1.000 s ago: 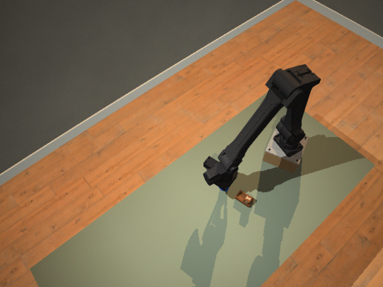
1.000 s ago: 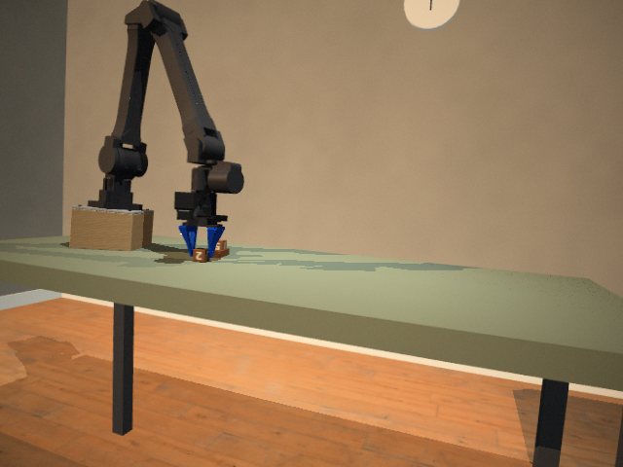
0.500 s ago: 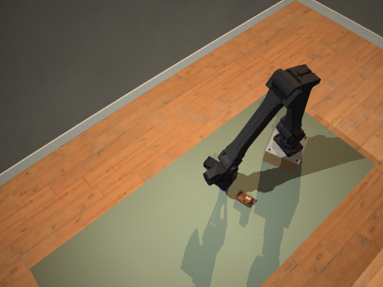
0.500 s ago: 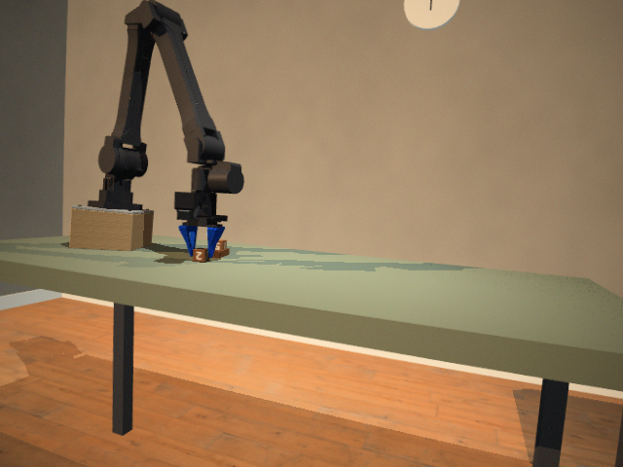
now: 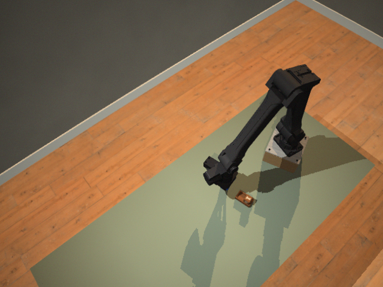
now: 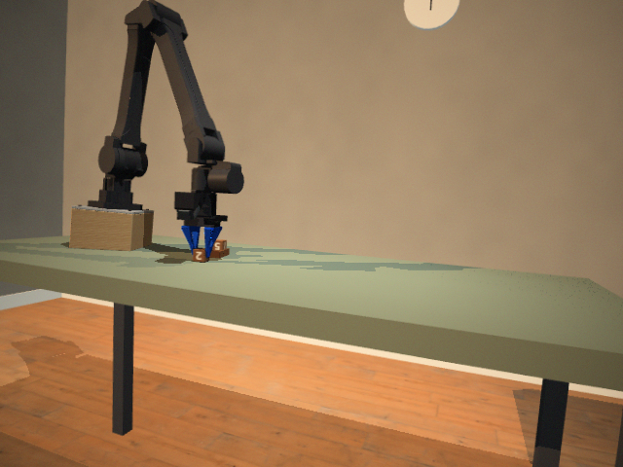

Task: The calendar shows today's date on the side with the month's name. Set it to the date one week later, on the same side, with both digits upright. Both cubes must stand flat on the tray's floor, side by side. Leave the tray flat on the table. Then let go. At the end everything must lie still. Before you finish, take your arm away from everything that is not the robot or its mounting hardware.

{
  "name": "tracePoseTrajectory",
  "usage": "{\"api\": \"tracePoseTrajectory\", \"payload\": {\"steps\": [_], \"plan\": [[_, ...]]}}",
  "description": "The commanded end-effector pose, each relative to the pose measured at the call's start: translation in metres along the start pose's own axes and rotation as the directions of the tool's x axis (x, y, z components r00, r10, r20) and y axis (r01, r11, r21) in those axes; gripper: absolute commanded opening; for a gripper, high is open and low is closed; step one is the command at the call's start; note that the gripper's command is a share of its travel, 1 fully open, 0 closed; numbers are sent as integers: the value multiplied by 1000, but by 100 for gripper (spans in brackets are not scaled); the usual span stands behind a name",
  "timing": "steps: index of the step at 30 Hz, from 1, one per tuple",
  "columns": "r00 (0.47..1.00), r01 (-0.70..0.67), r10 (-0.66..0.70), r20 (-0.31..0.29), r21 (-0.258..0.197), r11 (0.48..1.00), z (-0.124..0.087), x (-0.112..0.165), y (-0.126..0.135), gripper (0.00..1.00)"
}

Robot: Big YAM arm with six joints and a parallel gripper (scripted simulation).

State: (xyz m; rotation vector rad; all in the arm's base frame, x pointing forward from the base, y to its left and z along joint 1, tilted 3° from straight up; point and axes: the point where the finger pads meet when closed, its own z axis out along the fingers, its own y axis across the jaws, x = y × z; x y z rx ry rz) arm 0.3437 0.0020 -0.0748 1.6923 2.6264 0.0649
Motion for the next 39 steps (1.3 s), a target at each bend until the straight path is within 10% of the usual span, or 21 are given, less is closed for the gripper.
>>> {"api": "tracePoseTrajectory", "payload": {"steps": [1, 26, 39], "plan": [[1000, 6, -6, 16, -24, 1000, -5, -1, 10, 27], [1000, 6, -6, 18, -28, 1000, -15, -2, 12, 27], [999, 2, 0, 33, -57, 998, -105, -14, 22, 27]]}}
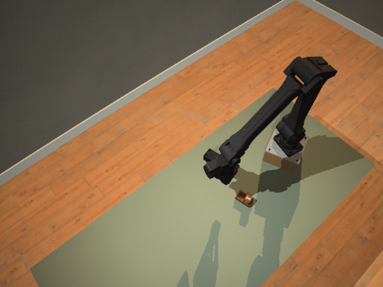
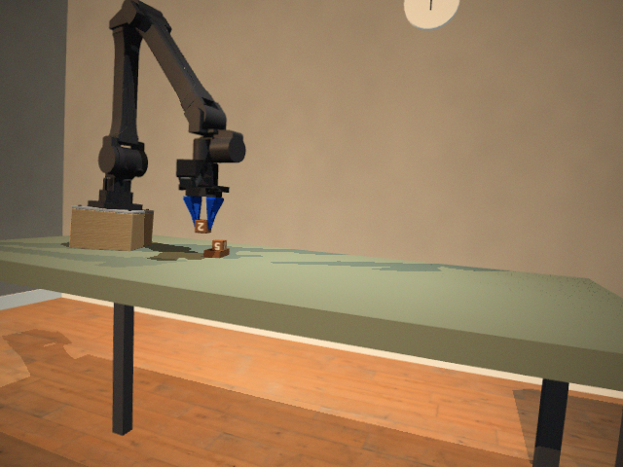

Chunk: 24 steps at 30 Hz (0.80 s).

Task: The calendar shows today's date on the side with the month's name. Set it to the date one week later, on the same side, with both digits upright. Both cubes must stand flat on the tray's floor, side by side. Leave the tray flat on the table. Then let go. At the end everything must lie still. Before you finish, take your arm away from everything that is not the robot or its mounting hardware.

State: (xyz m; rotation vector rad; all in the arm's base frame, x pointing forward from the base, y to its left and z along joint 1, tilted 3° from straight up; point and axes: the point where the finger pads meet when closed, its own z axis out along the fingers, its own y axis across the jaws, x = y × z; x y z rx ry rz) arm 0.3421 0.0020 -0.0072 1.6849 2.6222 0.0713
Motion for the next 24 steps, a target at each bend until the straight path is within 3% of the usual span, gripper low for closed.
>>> {"api": "tracePoseTrajectory", "payload": {"steps": [1, 4, 5, 6, 9, 15, 19, 21, 24], "plan": [[1000, -1, 3, 29, -50, 999, -43, -15, 20, 27], [1000, -2, 3, 29, -50, 999, -48, -15, 20, 27], [1000, -6, 6, 8, -5, 1000, -35, -9, 7, 27], [1000, -6, 6, 2, 8, 1000, -33, -7, 2, 27], [1000, -4, 4, 15, -20, 1000, -45, -10, 11, 27], [1000, -3, 4, 18, -26, 1000, -45, -11, 13, 27], [1000, -5, 5, 7, -6, 1000, -45, 38, 4, 27], [1000, -5, 5, 7, -6, 1000, -45, 38, 4, 27], [1000, -11, 11, 5, -6, 1000, -50, 85, 0, 27]]}}
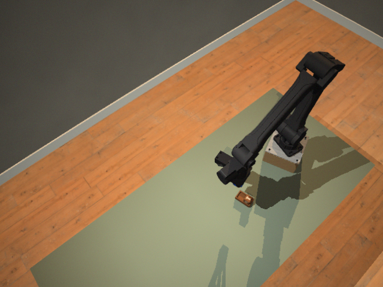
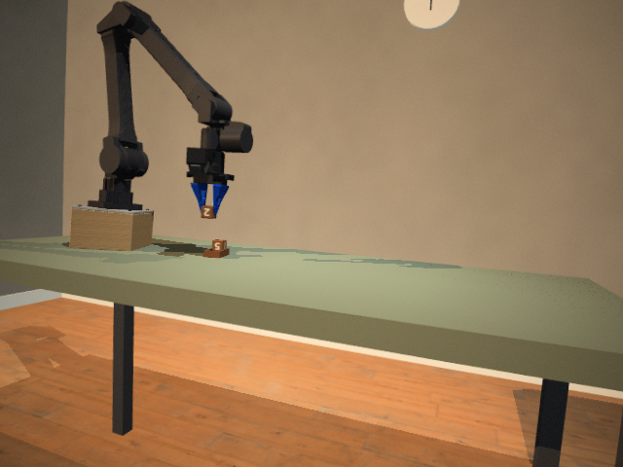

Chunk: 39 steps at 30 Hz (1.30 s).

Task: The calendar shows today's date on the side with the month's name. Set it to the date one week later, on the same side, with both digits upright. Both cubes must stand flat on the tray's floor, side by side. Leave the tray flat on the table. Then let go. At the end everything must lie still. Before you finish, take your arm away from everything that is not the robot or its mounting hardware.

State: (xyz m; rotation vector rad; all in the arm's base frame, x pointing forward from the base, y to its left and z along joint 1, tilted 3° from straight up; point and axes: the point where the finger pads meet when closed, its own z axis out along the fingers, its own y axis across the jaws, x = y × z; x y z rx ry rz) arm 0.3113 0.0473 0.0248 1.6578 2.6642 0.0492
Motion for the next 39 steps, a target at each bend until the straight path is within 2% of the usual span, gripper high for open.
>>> {"api": "tracePoseTrajectory", "payload": {"steps": [1, 2, 3, 5, 6, 7, 8, 11, 15, 20, 31, 32, 33, 34, 37, 39], "plan": [[999, -41, 41, 14, -30, 999, -18, 37, 7, 27], [999, -40, 41, 20, -70, 997, -31, 35, 26, 27], [999, -39, 41, 22, -79, 996, -34, 34, 30, 27], [998, -62, 64, 21, -69, 996, -30, 26, 28, 27], [998, -63, 64, 15, -29, 998, -17, 29, 15, 27], [998, -64, 64, 13, -16, 998, -13, 30, 9, 27], [998, -64, 64, 12, -14, 998, -12, 30, 8, 27], [998, -55, 56, 15, -49, 997, -22, 31, 18, 27], [998, -52, 53, 15, -49, 997, -22, 32, 18, 27], [999, -48, 48, 12, -24, 999, -5, 34, 9, 27], [999, -39, 39, 13, -31, 999, 17, 37, 15, 27], [999, -35, 36, 16, -49, 998, 16, 35, 24, 27], [999, -37, 37, 12, -24, 999, 26, 38, 11, 27], [999, -38, 38, 12, -22, 999, 30, 38, 10, 27], [999, -38, 38, 12, -22, 999, 39, 38, 11, 27], [999, -37, 38, 14, -39, 999, 40, 36, 20, 27]]}}
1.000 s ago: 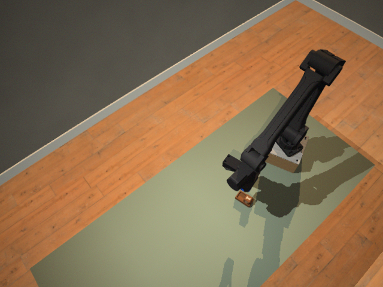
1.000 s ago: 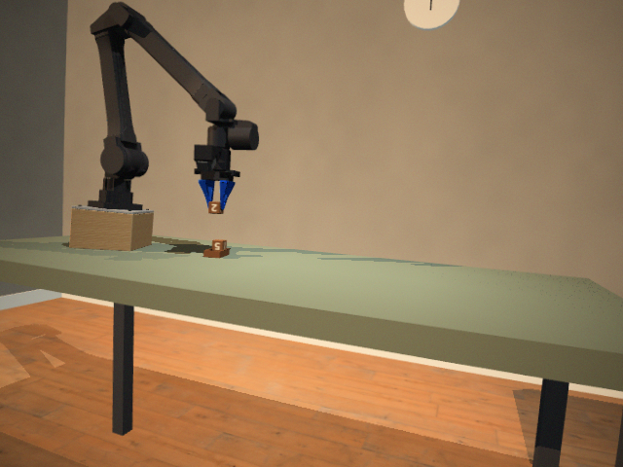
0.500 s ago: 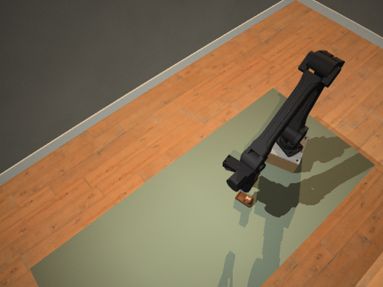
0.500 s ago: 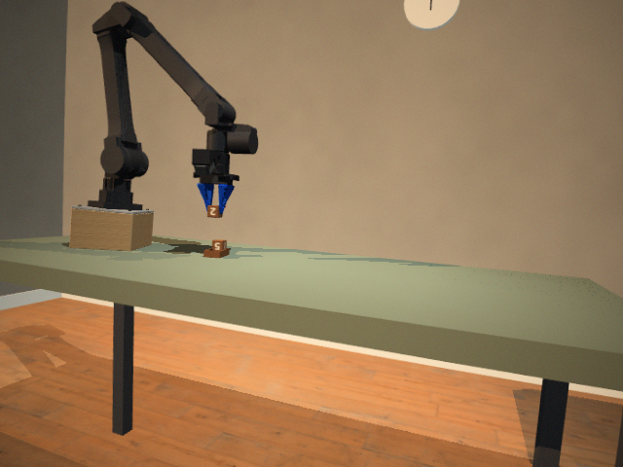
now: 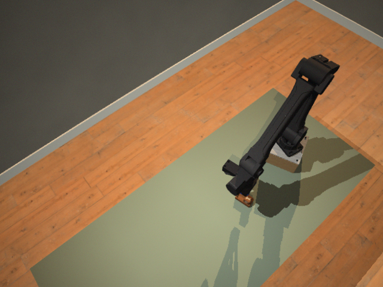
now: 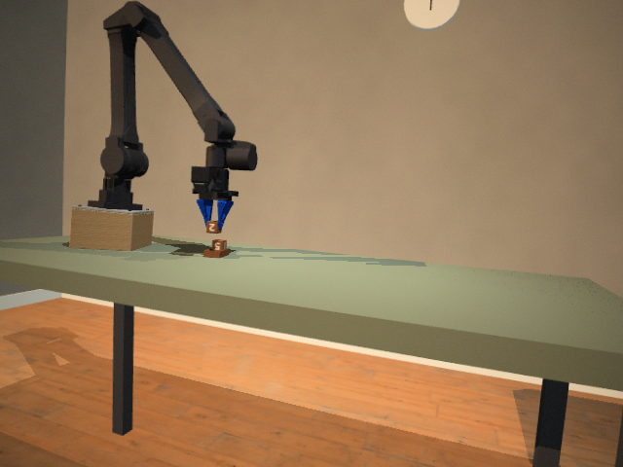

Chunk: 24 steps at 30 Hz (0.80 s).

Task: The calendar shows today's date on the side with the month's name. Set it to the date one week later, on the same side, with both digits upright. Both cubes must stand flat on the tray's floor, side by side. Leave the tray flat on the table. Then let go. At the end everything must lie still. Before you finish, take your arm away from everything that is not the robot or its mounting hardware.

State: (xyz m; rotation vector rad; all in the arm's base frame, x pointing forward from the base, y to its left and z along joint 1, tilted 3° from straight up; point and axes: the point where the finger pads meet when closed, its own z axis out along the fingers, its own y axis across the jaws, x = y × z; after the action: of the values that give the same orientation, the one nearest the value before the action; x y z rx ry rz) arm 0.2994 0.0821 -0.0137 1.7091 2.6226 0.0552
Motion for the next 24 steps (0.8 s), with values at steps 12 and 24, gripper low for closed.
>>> {"api": "tracePoseTrajectory", "payload": {"steps": [12, 24], "plan": [[1000, 5, -4, 12, -51, 999, 8, 1, 18, 27], [1000, 5, -4, 11, -42, 999, 9, 1, 16, 27]]}}
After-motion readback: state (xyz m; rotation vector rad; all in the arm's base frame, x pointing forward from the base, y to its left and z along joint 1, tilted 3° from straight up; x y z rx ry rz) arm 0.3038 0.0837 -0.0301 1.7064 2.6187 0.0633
